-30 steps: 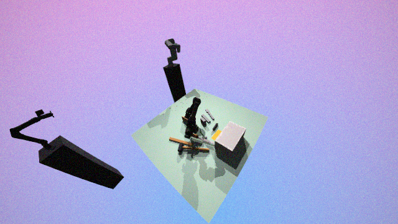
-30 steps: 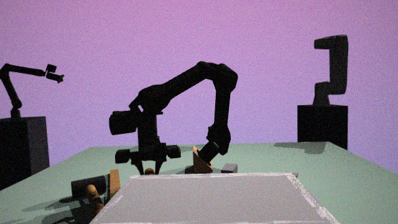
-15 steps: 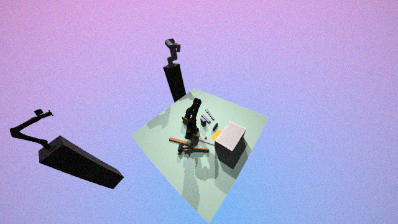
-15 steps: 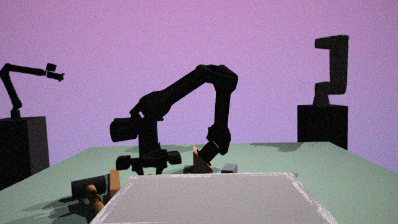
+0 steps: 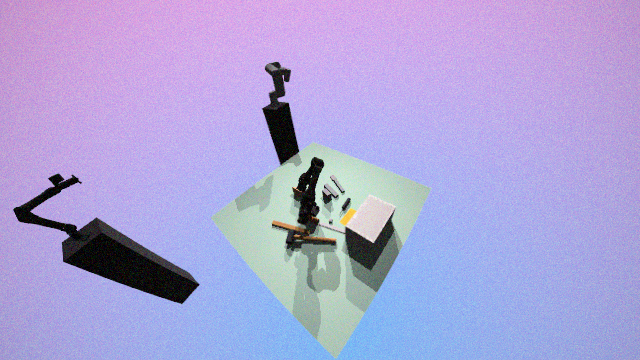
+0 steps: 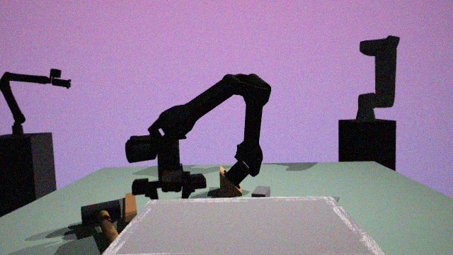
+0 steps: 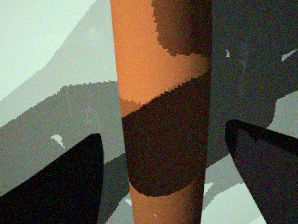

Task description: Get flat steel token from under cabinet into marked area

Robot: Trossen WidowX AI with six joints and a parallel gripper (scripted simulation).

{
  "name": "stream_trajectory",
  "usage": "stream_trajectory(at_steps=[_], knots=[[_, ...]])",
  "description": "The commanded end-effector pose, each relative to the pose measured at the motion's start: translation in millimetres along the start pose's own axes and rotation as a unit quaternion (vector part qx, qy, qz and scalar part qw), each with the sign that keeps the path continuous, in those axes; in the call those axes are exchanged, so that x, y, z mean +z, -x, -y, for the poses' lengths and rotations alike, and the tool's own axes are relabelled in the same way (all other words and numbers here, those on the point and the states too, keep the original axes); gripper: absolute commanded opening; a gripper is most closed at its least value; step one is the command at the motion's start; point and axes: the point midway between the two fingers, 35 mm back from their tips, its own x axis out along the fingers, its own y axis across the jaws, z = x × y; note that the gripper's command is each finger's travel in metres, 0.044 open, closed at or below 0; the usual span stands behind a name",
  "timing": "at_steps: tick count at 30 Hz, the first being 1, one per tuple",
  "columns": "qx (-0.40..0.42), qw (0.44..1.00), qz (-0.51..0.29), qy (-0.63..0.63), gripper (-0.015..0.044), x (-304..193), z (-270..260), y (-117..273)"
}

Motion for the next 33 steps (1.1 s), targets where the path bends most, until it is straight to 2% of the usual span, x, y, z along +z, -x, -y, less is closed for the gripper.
stream_trajectory(at_steps=[1, 11, 15, 24, 28, 33], knots=[[0.001, 1.0, 0.001, 0.0, 0.027, 0.0, 0.0, -1.4], [0.001, 1.0, 0.001, -0.005, 0.027, -2.1, -1.8, -5.2], [0.0, 1.0, 0.001, 0.0, 0.0165, -1.0, -0.6, -3.0], [0.0, 1.0, 0.001, 0.0, 0.0105, -1.0, -0.6, -3.0], [0.0, 1.0, 0.001, 0.0, 0.0, -1.0, -0.6, -3.0], [0.0, 1.0, 0.001, -0.003, 0.0, -1.0, 0.0, -2.9]])
